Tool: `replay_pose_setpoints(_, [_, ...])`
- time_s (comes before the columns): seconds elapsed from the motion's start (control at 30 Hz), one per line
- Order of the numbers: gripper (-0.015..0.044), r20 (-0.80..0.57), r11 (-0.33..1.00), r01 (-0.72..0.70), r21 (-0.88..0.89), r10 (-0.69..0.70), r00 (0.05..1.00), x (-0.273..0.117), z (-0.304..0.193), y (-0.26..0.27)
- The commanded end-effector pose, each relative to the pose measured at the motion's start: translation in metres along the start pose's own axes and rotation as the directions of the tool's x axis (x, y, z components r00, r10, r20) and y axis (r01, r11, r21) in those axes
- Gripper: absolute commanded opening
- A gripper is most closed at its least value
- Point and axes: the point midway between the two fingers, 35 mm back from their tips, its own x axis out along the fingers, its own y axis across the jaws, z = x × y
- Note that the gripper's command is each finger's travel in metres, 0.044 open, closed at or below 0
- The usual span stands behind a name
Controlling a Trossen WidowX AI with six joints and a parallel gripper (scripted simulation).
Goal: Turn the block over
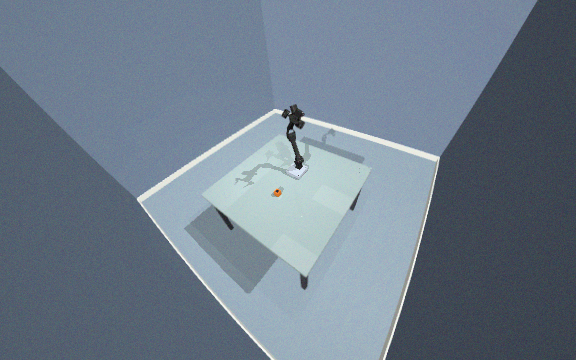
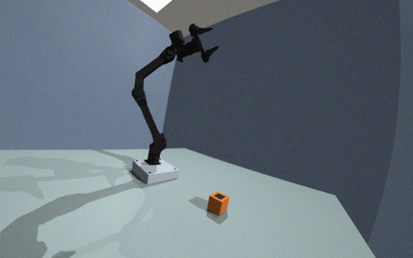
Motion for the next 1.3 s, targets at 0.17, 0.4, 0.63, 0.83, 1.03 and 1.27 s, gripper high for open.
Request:
replay_pose_setpoints(0.17, [0.0440, -0.235, 0.985, -0.144, -0.097, 0.118, 0.965, 0.061, -0.066, 0.088])
replay_pose_setpoints(0.4, [0.0440, -0.455, 0.962, -0.249, -0.114, 0.173, 0.873, 0.096, -0.148, 0.128])
replay_pose_setpoints(0.63, [0.0440, -0.677, 0.950, -0.311, -0.008, 0.224, 0.701, 0.111, -0.245, 0.157])
replay_pose_setpoints(0.83, [0.0440, -0.846, 0.954, -0.257, 0.153, 0.261, 0.465, 0.104, -0.345, 0.167])
replay_pose_setpoints(1.03, [0.0440, -0.933, 0.950, -0.099, 0.295, 0.308, 0.183, 0.074, -0.436, 0.167])
replay_pose_setpoints(1.27, [0.0440, -0.889, 0.911, 0.185, 0.369, 0.404, -0.216, 0.005, -0.532, 0.163])
